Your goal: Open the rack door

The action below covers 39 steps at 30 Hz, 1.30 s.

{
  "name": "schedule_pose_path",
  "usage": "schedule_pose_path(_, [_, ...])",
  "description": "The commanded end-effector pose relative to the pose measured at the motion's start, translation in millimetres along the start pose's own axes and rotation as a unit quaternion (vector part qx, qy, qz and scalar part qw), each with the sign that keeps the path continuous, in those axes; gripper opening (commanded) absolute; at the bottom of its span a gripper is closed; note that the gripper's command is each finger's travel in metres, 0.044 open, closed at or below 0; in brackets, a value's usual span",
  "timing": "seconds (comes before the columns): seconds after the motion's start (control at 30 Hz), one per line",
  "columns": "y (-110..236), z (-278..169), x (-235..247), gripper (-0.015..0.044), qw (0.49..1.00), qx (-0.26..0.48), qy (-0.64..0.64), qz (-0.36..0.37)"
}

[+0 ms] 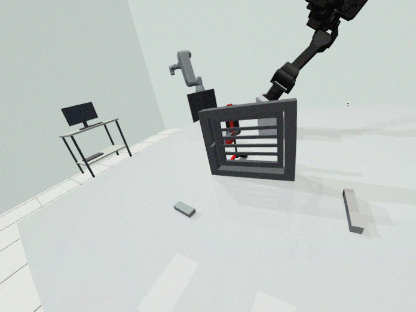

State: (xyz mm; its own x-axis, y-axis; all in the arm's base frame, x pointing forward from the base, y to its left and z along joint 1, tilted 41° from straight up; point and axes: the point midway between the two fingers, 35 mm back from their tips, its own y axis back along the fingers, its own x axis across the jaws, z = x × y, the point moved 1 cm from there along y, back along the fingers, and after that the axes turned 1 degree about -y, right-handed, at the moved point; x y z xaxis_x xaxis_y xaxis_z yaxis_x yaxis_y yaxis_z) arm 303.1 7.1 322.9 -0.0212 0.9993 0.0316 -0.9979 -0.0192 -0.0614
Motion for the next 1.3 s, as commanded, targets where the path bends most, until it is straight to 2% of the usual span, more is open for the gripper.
schedule_pose_path(0.0, [-1, -1, 0, 0.0374, 1.0, 0.002, 0.001, 0.0])
schedule_pose_path(0.1, [-8, -10, -2, 0.0296, 0.999, 0.032, 0.013, 0.002])
schedule_pose_path(0.67, [-50, -84, -21, 0.0296, 0.969, 0.237, 0.067, 0.03])
schedule_pose_path(1.27, [-59, -164, -48, 0.0296, 0.894, 0.433, 0.07, 0.089])
